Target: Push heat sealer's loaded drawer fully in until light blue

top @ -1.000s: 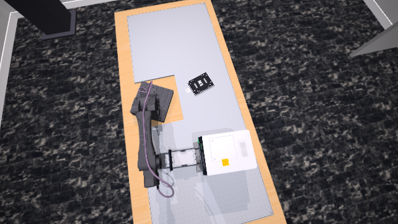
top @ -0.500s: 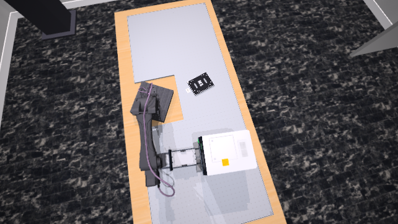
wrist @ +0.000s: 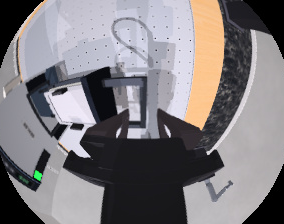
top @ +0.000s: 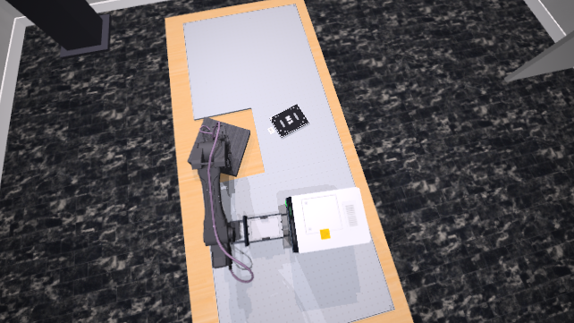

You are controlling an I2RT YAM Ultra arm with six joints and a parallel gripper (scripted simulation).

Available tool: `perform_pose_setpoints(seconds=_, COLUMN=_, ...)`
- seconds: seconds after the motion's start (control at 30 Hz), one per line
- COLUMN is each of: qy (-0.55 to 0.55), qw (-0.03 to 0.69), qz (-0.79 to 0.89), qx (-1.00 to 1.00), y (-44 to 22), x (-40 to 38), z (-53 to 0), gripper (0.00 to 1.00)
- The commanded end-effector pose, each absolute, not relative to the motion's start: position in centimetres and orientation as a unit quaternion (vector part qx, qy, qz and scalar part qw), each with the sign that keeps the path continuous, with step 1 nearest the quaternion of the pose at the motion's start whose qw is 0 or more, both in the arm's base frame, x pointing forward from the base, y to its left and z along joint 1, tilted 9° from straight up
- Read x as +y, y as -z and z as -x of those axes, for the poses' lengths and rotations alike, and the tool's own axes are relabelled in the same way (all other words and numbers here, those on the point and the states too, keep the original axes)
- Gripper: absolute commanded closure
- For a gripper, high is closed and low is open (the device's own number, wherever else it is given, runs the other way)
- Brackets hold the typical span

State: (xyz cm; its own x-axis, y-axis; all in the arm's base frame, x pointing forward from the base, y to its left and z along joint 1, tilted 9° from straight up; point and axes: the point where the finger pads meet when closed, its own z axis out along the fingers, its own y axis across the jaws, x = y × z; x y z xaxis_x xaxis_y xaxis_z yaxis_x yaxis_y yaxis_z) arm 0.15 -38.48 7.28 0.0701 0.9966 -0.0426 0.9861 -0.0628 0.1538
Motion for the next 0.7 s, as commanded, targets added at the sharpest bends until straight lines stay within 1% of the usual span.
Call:
perform_pose_setpoints(seconds=0.0, qy=-0.034, qw=0.071, qz=-0.729, qx=0.680, y=-6.0, x=-38.8, z=-0.4, gripper=0.55)
perform_pose_setpoints(seconds=0.23, qy=-0.034, qw=0.071, qz=-0.730, qx=0.679, y=-5.0, x=-38.9, z=-0.5, gripper=0.55)
perform_pose_setpoints(seconds=0.4, qy=-0.018, qw=0.086, qz=-0.728, qx=0.680, y=-6.4, x=-39.6, z=-0.4, gripper=0.55)
perform_pose_setpoints(seconds=0.67, qy=-0.025, qw=0.081, qz=-0.728, qx=0.680, y=-6.2, x=-39.3, z=-0.3, gripper=0.55)
